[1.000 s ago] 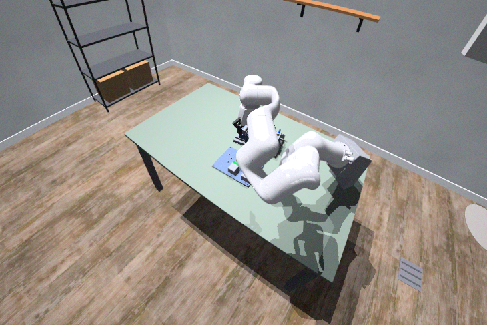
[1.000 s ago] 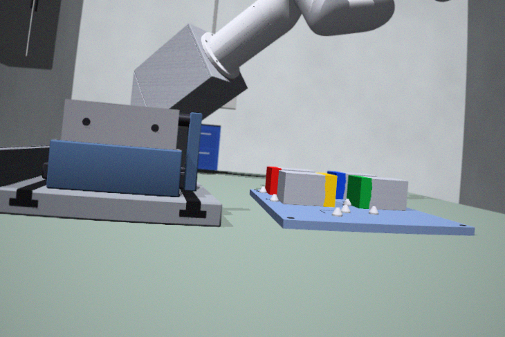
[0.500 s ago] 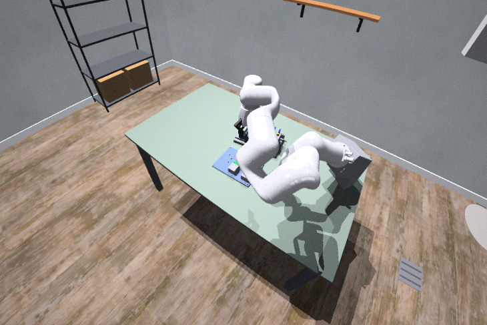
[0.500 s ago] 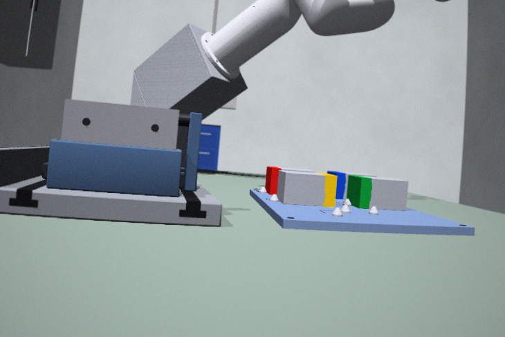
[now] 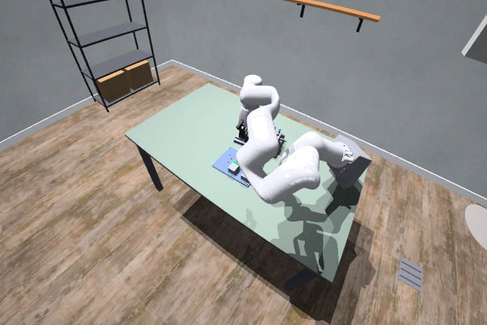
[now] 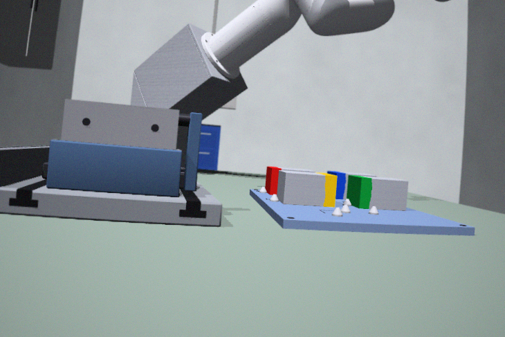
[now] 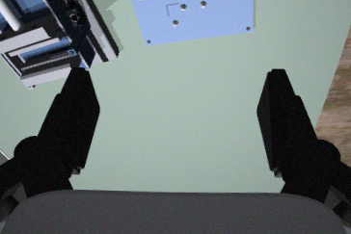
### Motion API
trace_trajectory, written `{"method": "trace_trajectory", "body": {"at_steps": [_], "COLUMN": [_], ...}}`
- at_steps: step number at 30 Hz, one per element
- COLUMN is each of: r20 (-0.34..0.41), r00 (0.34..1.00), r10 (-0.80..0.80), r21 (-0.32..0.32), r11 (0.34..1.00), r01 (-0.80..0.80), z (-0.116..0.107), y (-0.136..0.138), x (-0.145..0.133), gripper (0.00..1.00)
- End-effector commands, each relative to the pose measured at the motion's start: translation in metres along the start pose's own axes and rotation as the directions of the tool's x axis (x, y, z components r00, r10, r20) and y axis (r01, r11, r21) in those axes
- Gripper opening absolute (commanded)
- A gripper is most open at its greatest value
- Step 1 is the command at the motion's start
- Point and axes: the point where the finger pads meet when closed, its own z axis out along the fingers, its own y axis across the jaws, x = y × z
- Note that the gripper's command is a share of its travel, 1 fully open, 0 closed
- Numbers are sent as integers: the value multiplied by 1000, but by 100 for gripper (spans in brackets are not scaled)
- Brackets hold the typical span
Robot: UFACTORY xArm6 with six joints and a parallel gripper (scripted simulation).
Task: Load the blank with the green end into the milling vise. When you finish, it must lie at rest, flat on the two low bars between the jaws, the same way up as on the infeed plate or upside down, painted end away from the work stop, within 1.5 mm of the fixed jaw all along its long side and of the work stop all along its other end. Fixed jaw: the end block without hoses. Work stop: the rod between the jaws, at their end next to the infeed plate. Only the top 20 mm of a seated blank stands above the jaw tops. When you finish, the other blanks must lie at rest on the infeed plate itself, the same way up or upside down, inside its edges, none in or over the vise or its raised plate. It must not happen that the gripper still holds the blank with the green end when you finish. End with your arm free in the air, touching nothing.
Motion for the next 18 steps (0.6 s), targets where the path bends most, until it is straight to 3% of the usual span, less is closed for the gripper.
{"method": "trace_trajectory", "body": {"at_steps": [1,11,18], "r20": [1,2,2], "r00": [995,986,948], "r10": [-99,-168,-317], "r21": [0,0,0], "r11": [995,986,948], "r01": [99,168,317], "z": [-1,-1,-1], "y": [0,0,0], "x": [-1,-1,-1], "gripper": [100,100,100]}}
